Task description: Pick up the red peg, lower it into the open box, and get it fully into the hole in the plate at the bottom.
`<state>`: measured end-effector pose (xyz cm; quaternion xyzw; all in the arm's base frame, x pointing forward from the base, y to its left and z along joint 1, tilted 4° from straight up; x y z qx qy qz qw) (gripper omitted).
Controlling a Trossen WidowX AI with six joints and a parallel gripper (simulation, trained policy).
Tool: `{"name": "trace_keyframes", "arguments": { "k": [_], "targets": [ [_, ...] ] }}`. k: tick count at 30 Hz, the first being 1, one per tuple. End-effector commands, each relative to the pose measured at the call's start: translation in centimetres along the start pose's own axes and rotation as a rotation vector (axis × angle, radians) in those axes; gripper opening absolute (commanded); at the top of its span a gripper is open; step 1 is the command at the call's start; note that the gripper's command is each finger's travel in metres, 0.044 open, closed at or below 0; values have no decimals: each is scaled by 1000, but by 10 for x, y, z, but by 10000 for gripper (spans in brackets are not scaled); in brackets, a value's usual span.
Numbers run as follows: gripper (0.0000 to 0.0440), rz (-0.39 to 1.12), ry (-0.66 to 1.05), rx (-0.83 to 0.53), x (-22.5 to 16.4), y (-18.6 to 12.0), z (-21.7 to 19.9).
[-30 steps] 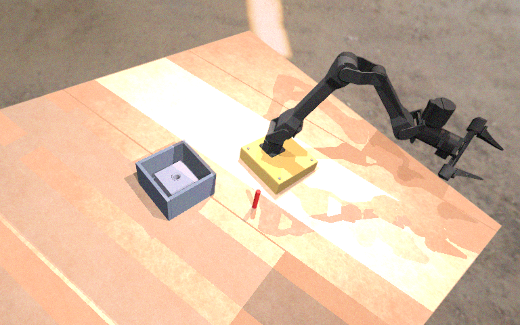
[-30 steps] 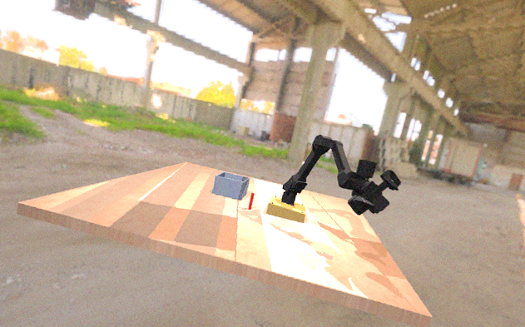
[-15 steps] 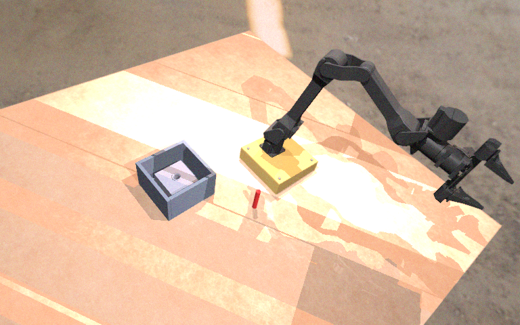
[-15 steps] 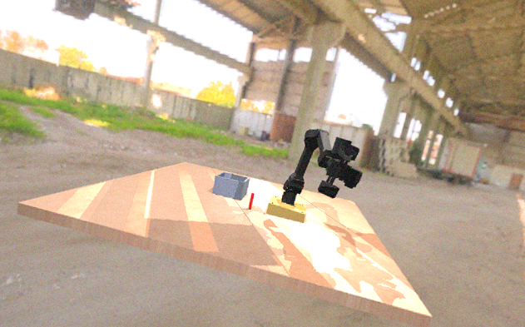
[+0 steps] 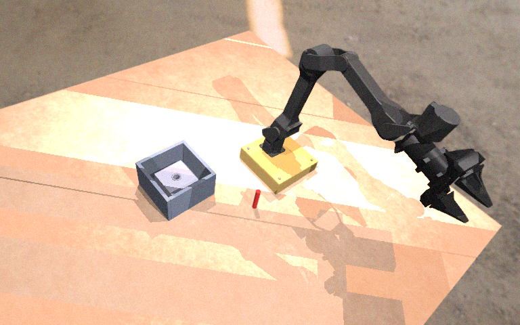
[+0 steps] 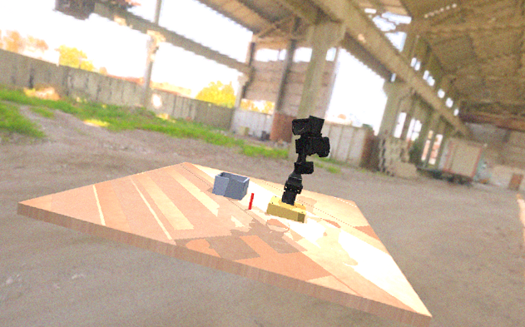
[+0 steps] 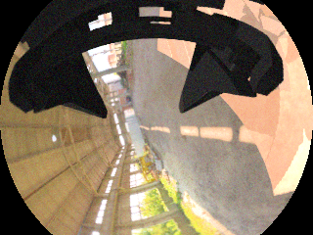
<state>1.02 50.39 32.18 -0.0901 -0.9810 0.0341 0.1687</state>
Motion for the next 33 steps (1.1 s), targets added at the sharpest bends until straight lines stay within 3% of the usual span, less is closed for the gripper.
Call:
{"name": "trace_keyframes", "arguments": {
  "k": [1,18,33],
  "targets": [
    [440,31,97,-1,-20,-4,-15],
    [440,267,644,-62,-141,-53,-75],
    [440,517,1107,-129,-224,-113,-61]
  ]
}}
Point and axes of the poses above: the point midway between the two fingers, 35 mm back from their tips, its own y axis out along the fingers, its own z axis across the jaws, x = y × z, the point moved 1 cm from there along -y, back along the fingers
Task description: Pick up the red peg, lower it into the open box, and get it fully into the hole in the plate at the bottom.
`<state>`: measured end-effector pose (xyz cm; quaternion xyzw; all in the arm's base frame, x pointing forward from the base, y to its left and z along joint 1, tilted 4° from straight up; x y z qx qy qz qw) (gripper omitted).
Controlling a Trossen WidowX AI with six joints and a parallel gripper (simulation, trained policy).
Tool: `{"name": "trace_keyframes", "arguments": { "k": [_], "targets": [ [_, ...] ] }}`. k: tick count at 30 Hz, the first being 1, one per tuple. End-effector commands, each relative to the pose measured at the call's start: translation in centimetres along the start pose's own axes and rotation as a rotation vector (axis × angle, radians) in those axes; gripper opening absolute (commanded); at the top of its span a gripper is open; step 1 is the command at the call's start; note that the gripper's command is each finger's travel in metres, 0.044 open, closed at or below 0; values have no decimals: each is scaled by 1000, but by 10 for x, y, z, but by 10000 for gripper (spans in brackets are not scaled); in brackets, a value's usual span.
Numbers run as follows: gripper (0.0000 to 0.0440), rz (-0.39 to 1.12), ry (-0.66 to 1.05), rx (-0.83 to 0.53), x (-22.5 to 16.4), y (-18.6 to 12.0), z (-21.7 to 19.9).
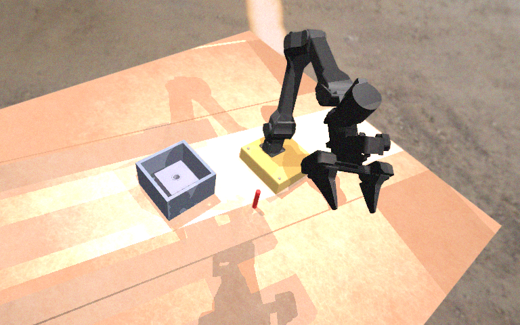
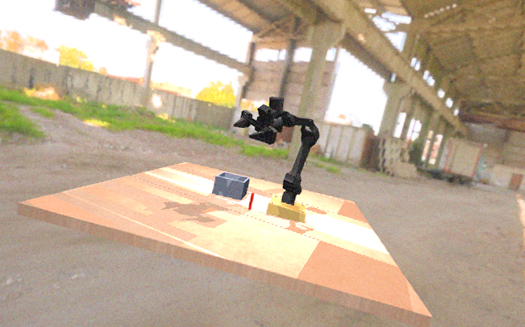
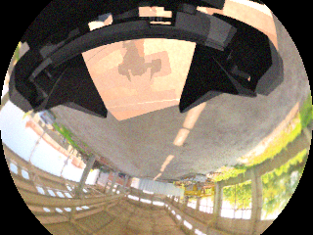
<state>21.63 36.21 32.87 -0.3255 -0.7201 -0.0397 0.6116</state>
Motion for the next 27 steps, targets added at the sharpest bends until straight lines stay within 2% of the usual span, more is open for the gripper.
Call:
{"name": "trace_keyframes", "arguments": {
  "k": [1,14,27],
  "targets": [
    [440,61,90,-8,-20,-2,-8],
    [440,309,461,-112,-100,-15,-32],
    [440,543,816,-272,-173,-40,-41]
  ]
}}
Point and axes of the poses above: the point midway between the two fingers, 35 mm back from their tips, its own y axis out along the fingers, its own z axis across the jaws, x = y × z, the point moved 1 cm from there along -y, back along the fingers
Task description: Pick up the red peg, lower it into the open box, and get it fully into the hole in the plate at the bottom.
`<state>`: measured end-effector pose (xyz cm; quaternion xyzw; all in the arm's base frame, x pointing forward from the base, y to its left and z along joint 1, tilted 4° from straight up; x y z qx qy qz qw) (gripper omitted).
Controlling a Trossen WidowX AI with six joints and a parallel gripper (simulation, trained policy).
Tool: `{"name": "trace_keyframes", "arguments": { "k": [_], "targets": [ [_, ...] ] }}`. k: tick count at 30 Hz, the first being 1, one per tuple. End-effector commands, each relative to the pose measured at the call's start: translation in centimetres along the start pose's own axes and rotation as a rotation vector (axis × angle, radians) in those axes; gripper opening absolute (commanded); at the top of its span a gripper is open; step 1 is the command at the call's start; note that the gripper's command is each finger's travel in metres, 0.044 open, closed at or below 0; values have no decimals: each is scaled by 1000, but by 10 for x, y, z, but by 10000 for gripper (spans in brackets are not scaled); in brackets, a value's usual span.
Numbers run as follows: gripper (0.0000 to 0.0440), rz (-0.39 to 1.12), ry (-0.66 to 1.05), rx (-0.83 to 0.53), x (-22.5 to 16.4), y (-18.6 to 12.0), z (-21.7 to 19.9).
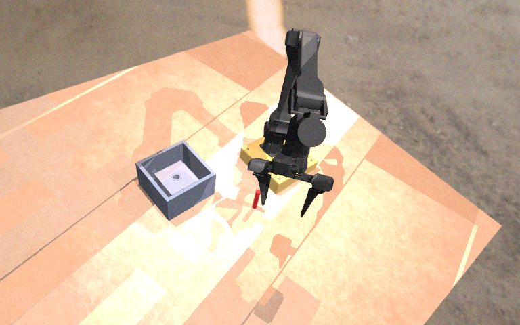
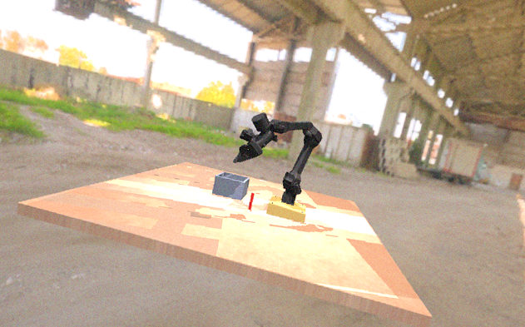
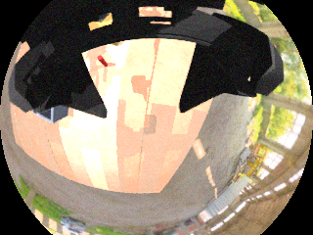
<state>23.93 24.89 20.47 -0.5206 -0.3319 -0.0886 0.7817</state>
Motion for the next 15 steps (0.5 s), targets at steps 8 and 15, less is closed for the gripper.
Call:
{"name": "trace_keyframes", "arguments": {
  "k": [8,15],
  "targets": [
    [440,145,282,-152,-40,4,-41],
    [440,234,476,-271,-68,3,-66]
  ]
}}
Point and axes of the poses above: the point midway between the two fingers, 35 mm back from their tips, its own y axis out along the fingers, its own z axis across the jaws, x = y × z, the point moved 1 cm from there along -y, back along the fingers
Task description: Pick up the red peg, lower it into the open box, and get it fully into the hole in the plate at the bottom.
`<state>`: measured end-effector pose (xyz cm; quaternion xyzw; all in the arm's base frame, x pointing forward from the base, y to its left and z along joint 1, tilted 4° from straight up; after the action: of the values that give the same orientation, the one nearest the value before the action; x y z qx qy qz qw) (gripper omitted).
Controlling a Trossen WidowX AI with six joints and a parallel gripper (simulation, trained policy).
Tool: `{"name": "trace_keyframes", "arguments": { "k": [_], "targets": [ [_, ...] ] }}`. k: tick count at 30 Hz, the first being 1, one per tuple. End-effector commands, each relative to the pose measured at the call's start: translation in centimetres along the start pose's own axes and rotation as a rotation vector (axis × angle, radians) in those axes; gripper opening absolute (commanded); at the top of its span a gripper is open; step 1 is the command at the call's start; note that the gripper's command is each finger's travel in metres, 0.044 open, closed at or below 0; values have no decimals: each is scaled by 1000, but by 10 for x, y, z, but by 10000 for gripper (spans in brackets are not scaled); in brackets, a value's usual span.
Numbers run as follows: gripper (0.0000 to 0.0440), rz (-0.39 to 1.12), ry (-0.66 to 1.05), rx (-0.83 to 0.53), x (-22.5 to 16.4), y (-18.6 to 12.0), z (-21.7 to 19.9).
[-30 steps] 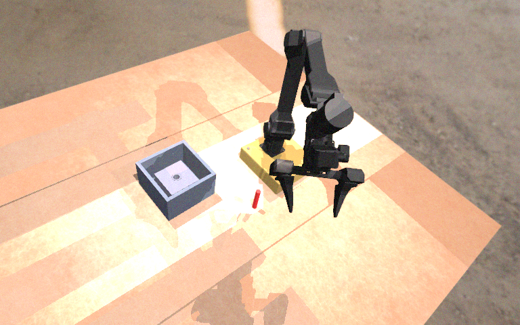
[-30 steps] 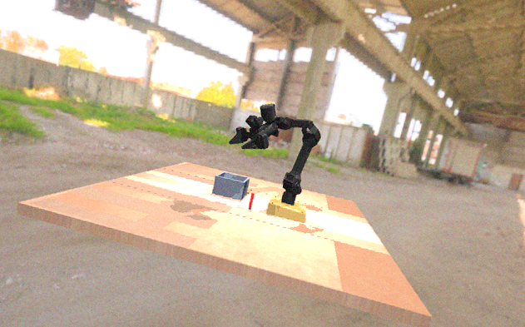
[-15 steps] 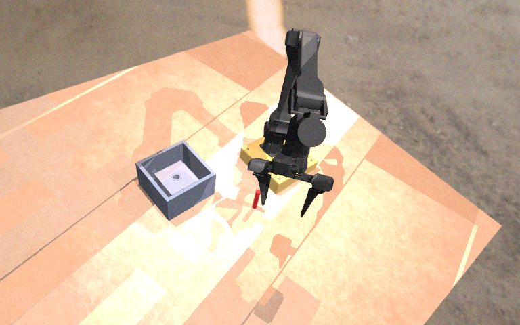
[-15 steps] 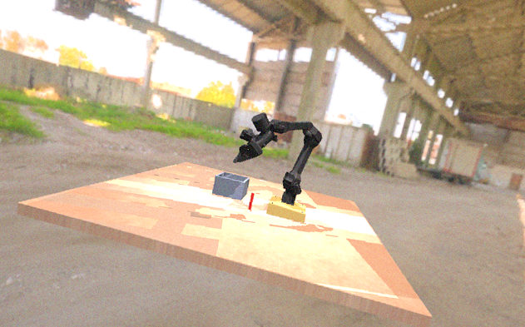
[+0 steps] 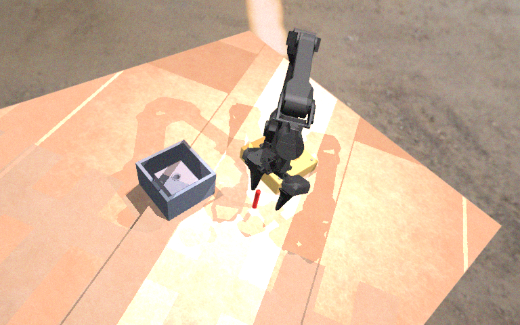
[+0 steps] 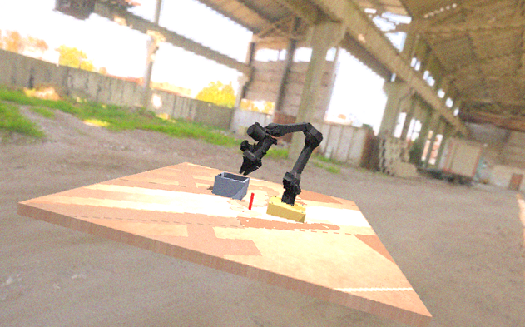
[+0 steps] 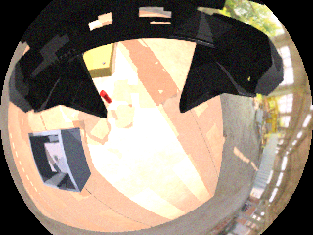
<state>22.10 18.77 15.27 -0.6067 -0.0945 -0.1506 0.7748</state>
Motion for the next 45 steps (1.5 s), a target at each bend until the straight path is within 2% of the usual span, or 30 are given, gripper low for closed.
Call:
{"name": "trace_keyframes", "arguments": {
  "k": [1,17,24,33,37,45],
  "targets": [
    [440,34,85,-60,-8,5,-16],
    [440,160,503,-340,-48,34,-77],
    [440,157,620,-379,-62,58,-89],
    [436,128,731,-361,-76,91,-98],
    [367,134,777,-365,-83,99,-102],
    [160,182,828,-371,-88,101,-103]
  ]
}}
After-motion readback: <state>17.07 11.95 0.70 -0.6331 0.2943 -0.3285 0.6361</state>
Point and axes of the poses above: the point midway between the two fingers, 35 mm back from their tips, its own y axis out along the fingers, its own z axis across the jaws, x = y × z, the point moved 1 cm from there along -y, back along the fingers
